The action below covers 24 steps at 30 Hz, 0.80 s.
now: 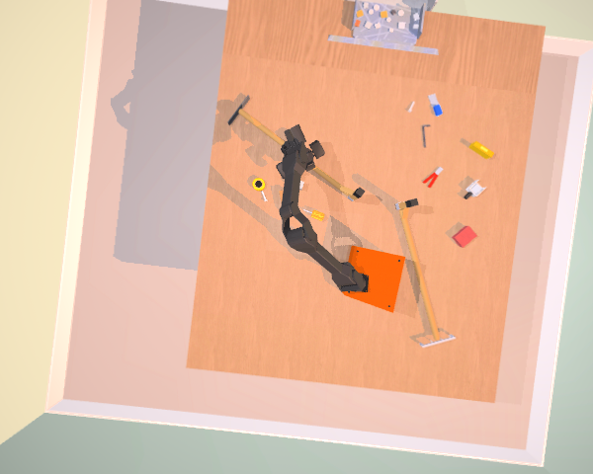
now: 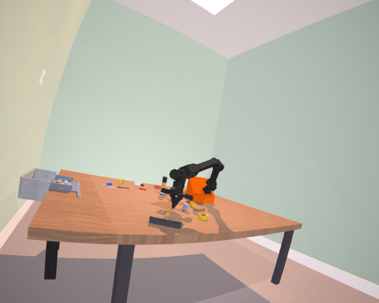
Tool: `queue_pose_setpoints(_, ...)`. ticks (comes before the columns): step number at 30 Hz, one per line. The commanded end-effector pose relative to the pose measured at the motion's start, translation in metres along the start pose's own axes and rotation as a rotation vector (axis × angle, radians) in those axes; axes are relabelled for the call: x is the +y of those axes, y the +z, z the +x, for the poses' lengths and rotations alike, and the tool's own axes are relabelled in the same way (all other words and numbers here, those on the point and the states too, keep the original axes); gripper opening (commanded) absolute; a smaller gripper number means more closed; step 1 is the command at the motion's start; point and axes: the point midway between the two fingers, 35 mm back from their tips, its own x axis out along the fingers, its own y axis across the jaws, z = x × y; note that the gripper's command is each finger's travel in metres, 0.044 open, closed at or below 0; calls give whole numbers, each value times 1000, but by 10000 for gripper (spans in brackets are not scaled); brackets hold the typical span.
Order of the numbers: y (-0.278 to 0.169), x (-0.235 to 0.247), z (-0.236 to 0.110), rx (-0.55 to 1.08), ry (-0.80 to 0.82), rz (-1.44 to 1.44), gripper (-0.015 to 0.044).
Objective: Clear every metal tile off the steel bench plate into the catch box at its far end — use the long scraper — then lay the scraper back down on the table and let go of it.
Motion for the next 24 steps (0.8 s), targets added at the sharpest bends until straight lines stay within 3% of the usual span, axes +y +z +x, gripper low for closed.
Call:
queue_pose_setpoints(1,3,-5,2,-1,-1,-5,0)
queue_pose_setpoints(24,11,-27,3,-2,-1,-6,0)
